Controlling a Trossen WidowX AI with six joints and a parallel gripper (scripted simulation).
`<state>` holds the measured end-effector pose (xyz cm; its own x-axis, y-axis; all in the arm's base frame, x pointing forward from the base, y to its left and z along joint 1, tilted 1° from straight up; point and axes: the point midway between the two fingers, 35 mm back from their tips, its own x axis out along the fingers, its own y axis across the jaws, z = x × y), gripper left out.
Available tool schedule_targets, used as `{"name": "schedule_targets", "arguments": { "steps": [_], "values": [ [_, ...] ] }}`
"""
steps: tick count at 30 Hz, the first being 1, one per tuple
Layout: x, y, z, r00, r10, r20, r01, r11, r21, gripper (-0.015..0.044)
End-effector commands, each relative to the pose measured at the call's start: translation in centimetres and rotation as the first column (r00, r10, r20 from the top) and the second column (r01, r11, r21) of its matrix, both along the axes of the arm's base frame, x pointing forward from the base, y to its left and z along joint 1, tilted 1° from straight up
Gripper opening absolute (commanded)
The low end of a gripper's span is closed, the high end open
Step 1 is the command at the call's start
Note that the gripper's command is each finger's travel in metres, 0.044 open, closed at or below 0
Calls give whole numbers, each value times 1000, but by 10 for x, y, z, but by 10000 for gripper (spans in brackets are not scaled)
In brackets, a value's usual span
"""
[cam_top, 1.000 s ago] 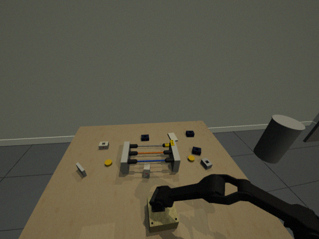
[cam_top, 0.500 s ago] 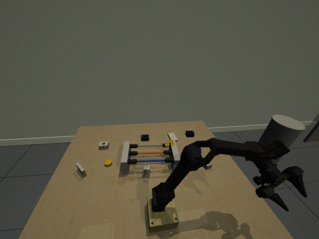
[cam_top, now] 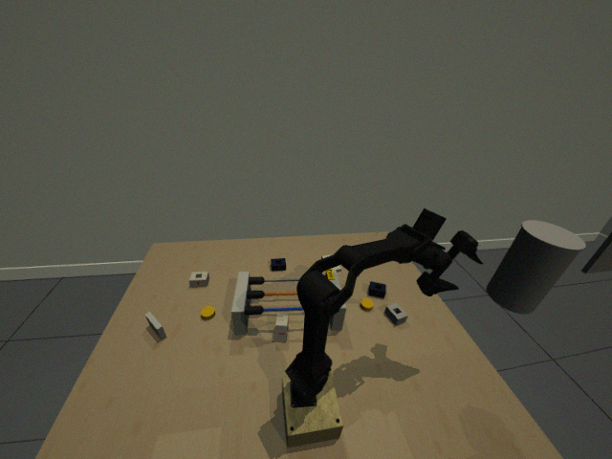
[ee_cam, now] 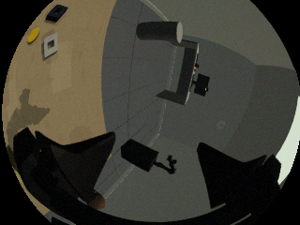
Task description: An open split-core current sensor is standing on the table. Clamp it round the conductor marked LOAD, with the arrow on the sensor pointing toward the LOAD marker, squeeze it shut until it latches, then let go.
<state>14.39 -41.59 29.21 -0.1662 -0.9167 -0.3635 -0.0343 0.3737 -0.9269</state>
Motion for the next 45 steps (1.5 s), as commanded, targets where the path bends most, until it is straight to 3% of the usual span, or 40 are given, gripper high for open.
{"name": "schedule_targets", "arguments": {
  "steps": [1, 6, 13, 20, 25, 35, 40, 45],
  "values": [
    [53, 38, 10, 962, 150, 230, -138, 988, -68, 440],
    [114, 100, 17, 796, 332, 506, -312, 941, -128, 440],
    [170, 206, 26, 399, 437, 806, -544, 820, -176, 440],
    [188, 326, 31, -28, 264, 964, -768, 611, -189, 440],
    [175, 406, 31, -203, 5, 979, -895, 405, -188, 440],
    [173, 415, 30, -205, -34, 978, -909, 376, -177, 440],
    [209, 387, -8, 77, -41, 996, -890, 447, 87, 440],
    [232, 350, -58, 391, -103, 914, -767, 513, 386, 440]
  ]
}}
